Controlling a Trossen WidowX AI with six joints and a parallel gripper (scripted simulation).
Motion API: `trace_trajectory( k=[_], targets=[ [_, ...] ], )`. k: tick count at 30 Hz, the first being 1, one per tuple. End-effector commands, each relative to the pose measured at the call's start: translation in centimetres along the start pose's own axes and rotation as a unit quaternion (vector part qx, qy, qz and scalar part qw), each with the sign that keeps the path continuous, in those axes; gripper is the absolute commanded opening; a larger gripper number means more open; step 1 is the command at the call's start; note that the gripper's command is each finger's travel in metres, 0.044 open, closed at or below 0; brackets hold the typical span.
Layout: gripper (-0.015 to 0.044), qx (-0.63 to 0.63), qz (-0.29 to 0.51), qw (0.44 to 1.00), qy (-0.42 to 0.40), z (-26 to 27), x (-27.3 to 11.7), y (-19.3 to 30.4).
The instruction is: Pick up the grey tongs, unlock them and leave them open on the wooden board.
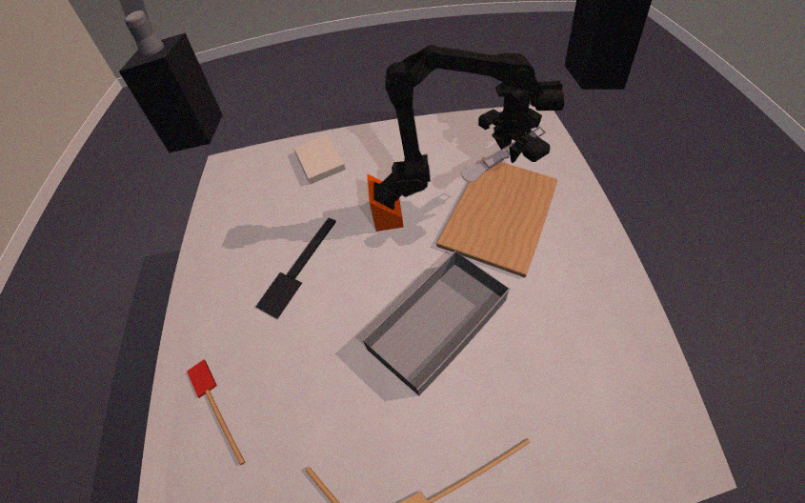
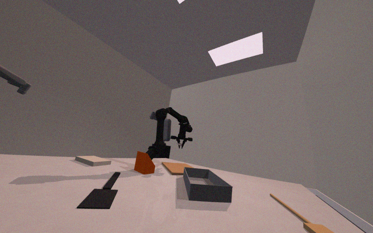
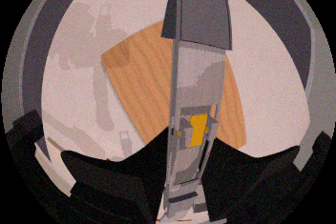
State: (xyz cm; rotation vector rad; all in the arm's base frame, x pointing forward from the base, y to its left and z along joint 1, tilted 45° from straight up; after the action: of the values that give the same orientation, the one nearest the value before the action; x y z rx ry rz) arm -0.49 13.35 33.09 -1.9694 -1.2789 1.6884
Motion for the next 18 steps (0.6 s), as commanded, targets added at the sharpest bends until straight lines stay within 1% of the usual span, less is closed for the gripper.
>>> trace_trajectory(
  k=[1, 18],
  targets=[
    [-0.0150, -0.009, -0.014, 1.000, 0.010, 0.4, -0.5, 0.2],
    [-0.0150, -0.045, -0.072, 0.996, 0.029, 1.3, -1.7, 1.1]
  ],
)
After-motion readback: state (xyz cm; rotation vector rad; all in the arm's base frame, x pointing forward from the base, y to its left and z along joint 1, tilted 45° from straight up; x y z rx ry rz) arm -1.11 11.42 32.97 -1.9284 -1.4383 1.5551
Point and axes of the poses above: the point midway between the two fingers, 35 mm back from their tips, its own x axis out along the fingers, its own z axis across the jaws, y = z × x, the point moved 2 cm from there along -x, back along the fingers, and after that the axes turned 6 degrees about x, right-handed, at the moved point
